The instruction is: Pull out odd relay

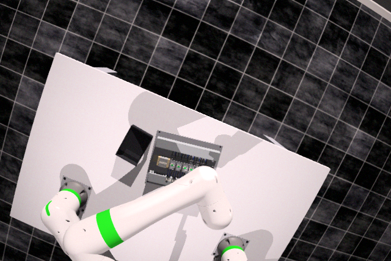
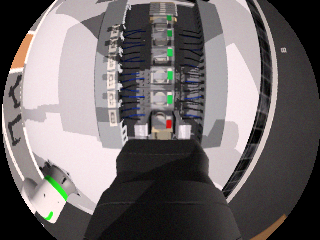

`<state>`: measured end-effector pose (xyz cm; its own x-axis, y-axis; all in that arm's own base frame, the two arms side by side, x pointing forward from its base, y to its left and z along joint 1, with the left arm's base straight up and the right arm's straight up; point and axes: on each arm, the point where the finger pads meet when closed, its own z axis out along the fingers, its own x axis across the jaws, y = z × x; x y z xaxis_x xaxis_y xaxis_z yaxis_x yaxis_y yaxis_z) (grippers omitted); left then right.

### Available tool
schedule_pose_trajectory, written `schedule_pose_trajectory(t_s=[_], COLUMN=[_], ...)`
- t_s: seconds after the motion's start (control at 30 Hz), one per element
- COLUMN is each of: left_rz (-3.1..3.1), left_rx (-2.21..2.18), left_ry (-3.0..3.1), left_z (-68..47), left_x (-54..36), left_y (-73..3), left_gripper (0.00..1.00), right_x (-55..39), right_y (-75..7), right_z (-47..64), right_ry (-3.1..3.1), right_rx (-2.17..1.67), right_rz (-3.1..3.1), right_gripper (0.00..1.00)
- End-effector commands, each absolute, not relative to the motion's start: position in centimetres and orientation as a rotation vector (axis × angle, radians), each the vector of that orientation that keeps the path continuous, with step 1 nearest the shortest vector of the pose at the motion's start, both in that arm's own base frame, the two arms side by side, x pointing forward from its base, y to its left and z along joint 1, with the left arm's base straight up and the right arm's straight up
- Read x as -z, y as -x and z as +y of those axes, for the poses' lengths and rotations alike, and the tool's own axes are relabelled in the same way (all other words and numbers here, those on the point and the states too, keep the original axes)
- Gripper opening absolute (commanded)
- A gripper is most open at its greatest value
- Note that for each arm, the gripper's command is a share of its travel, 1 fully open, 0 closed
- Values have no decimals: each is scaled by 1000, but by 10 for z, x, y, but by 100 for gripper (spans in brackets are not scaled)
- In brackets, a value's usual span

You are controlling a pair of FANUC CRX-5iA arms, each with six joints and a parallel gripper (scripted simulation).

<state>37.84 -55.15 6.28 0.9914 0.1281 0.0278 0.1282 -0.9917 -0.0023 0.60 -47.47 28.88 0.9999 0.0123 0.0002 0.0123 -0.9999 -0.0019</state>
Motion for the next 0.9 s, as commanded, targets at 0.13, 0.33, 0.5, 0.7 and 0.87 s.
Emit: schedule_pose_trajectory(t_s=[0.13, 0.33, 0.5, 0.7, 0.87], left_rz=[-202, -202, -202, -202, -201], left_rx=[74, 82, 87, 114, 123], left_ry=[3131, 3131, 3130, 3128, 3128], left_z=[-552, -552, -552, -552, -552], left_x=[-64, -64, -64, -64, -64], left_y=[-378, -378, -378, -377, -377], left_gripper=[0, 0, 0, 0, 0], right_x=[-290, -290, -290, -290, -290], right_y=[-6, -6, -6, -6, -6], right_z=[-475, -475, -475, -475, -475], right_ry=[3142, 3142, 3142, 3142, 3142], right_rx=[0, 0, 0, 0, 0], right_rz=[-19, -19, -19, -19, -19], right_gripper=[100, 100, 100, 100, 100])
